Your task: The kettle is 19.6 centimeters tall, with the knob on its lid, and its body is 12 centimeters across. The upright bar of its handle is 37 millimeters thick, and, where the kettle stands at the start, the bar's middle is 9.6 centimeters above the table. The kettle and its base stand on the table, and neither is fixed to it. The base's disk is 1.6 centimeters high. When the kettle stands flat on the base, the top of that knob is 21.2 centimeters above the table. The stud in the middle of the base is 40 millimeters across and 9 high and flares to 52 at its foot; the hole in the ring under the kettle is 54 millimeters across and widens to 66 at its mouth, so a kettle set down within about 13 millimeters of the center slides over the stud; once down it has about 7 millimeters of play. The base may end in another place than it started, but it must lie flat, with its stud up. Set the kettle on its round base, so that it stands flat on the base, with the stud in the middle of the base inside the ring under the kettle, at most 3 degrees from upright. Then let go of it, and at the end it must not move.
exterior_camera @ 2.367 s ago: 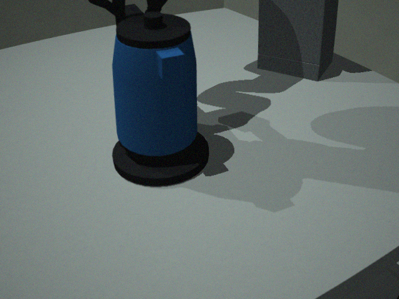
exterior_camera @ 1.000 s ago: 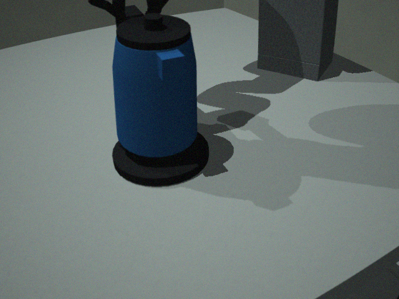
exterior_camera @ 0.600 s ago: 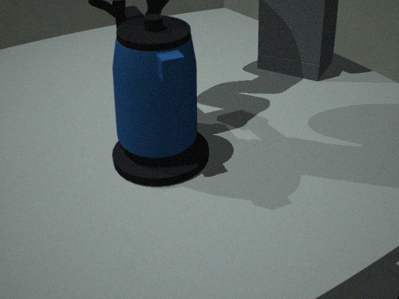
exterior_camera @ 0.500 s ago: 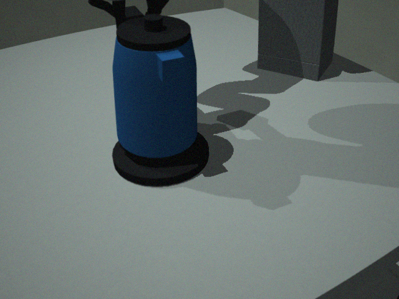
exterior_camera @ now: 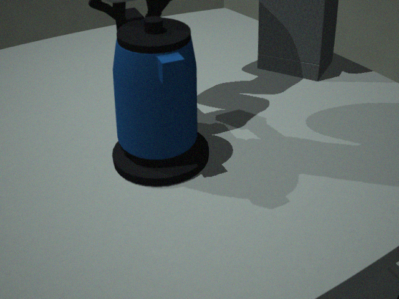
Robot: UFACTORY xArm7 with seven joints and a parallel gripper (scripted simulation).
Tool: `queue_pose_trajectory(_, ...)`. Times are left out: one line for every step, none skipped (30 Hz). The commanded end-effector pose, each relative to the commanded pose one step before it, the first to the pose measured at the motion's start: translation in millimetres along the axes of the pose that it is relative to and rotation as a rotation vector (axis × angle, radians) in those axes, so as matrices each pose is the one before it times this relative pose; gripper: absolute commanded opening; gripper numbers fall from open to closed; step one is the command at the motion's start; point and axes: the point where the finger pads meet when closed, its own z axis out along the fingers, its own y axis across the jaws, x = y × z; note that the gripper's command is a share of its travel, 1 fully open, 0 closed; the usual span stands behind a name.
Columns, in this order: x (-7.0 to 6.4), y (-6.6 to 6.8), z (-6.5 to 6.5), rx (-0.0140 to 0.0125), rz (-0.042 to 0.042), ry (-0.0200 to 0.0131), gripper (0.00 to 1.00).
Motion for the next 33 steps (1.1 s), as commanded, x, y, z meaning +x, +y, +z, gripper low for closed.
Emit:
queue_pose_trajectory(-0.77, -1.80, -1.63, 0.00464, -0.00018, -0.00160, 0.00)
queue_pose_trajectory(0.00, 0.00, 0.00, 0.00000, 0.00000, 0.00000, 0.00)
queue_pose_trajectory(0.00, 0.00, 0.00, 0.00000, 0.00000, 0.00000, 0.00)
queue_pose_trajectory(0.00, 0.00, 0.00, 0.00000, 0.00000, 0.00000, 0.00)
queue_pose_trajectory(0.00, 0.00, 0.00, 0.00000, 0.00000, 0.00000, 0.00)
queue_pose_trajectory(0.00, 0.00, 0.00, 0.00000, 0.00000, 0.00000, 0.00)
queue_pose_trajectory(0.00, 0.00, 0.02, 0.00000, 0.00000, 0.00000, 0.00)
queue_pose_trajectory(0.00, 0.00, 0.09, 0.00000, 0.00000, 0.00000, 0.00)
queue_pose_trajectory(0.00, 0.00, 0.20, 0.00000, 0.00000, 0.00000, 0.00)
queue_pose_trajectory(0.00, 0.00, 0.32, 0.00000, 0.00000, 0.00000, 0.00)
queue_pose_trajectory(0.00, 0.00, 0.41, 0.00000, 0.00000, 0.00000, 0.00)
queue_pose_trajectory(0.00, 0.00, 0.46, 0.00000, 0.00000, 0.00000, 0.00)
queue_pose_trajectory(0.00, 0.00, 0.46, 0.00000, 0.00000, 0.00000, 0.00)
queue_pose_trajectory(0.00, 0.00, 0.41, 0.00000, 0.00000, 0.00000, 0.00)
queue_pose_trajectory(0.00, 0.00, 0.00, 0.00000, 0.00000, 0.00000, 0.00)
queue_pose_trajectory(0.00, 0.00, 0.00, 0.00000, 0.00000, 0.00000, 0.00)
queue_pose_trajectory(0.00, 0.00, 0.32, 0.00000, 0.00000, 0.00000, 0.00)
queue_pose_trajectory(0.00, 0.00, 0.20, 0.00000, 0.00000, 0.00000, 0.00)
queue_pose_trajectory(0.00, 0.00, 0.09, 0.00000, 0.00000, 0.00000, 0.00)
queue_pose_trajectory(0.00, 0.00, 0.02, 0.00000, 0.00000, 0.00000, 0.00)
queue_pose_trajectory(0.00, 0.00, 0.00, 0.00000, 0.00000, 0.00000, 0.00)
queue_pose_trajectory(0.00, 0.00, 0.00, 0.00000, 0.00000, 0.00000, 0.00)
queue_pose_trajectory(0.00, 0.00, 0.00, 0.00000, 0.00000, 0.00000, 0.00)
queue_pose_trajectory(0.00, 0.00, 0.00, 0.00000, 0.00000, 0.00000, 0.00)
queue_pose_trajectory(0.00, 0.00, 0.00, 0.00000, 0.00000, 0.00000, 0.00)
queue_pose_trajectory(0.00, 0.00, 0.00, 0.00000, 0.00000, 0.00000, 0.00)
queue_pose_trajectory(0.00, 0.00, 0.00, 0.00000, 0.00000, 0.00000, 0.00)
queue_pose_trajectory(0.00, 0.00, 0.00, 0.00000, 0.00000, 0.00000, 0.00)
queue_pose_trajectory(0.00, 0.00, 0.00, 0.00000, 0.00000, 0.00000, 0.00)
queue_pose_trajectory(0.00, 0.00, 0.00, 0.00000, 0.00000, 0.00000, 0.00)
queue_pose_trajectory(0.00, 0.00, -0.01, 0.00000, 0.00000, 0.00000, 0.00)
queue_pose_trajectory(0.00, 0.00, 0.00, 0.00000, 0.00000, 0.00000, 0.00)
queue_pose_trajectory(0.00, 0.00, 0.00, 0.00000, 0.00000, 0.00000, 0.00)
